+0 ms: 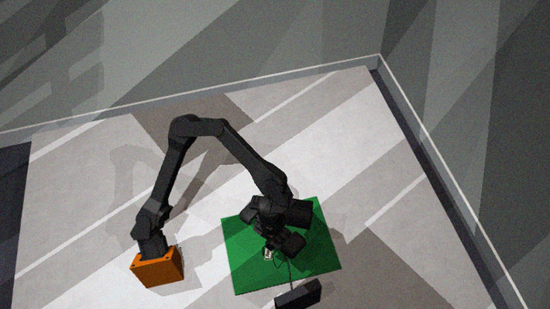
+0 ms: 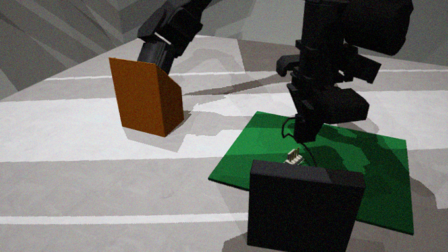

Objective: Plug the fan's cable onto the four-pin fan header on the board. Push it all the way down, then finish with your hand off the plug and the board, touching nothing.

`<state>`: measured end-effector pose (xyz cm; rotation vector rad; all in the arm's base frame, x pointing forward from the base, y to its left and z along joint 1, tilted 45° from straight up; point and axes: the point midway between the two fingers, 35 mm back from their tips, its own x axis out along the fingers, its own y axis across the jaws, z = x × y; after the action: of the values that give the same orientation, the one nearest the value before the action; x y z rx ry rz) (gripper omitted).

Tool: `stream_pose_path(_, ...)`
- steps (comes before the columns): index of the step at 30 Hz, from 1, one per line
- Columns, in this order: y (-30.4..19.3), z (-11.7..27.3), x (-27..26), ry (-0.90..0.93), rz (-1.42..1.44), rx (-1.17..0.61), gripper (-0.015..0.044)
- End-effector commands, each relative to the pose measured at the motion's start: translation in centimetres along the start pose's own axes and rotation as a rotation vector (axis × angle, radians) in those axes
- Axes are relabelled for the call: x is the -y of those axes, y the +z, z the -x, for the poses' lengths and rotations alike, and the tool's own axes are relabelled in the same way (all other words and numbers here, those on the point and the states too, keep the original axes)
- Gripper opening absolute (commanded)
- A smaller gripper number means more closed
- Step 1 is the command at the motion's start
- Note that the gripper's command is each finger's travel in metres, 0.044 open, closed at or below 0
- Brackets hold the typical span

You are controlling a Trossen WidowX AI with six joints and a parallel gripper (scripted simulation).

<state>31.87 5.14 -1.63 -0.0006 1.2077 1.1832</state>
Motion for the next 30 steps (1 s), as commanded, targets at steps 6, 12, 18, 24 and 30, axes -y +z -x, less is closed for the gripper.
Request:
stream_pose_path(6, -0.9, 0.0, -0.3, -0.004, 0.294, -0.005, 0.0000)
stream_pose_path(12, -1.4, 0.0, -0.6, -0.003, 0.480, -0.005, 0.0000)
stream_pose_path(18, -1.8, -0.1, -0.7, -0.003, 0.623, -0.005, 0.0000)
stream_pose_path(24, -1.6, 0.0, -0.9, -0.003, 0.627, -0.005, 0.0000)
stream_pose_path(30, -1.4, 0.0, -1.0, -0.003, 0.632, -0.005, 0.0000)
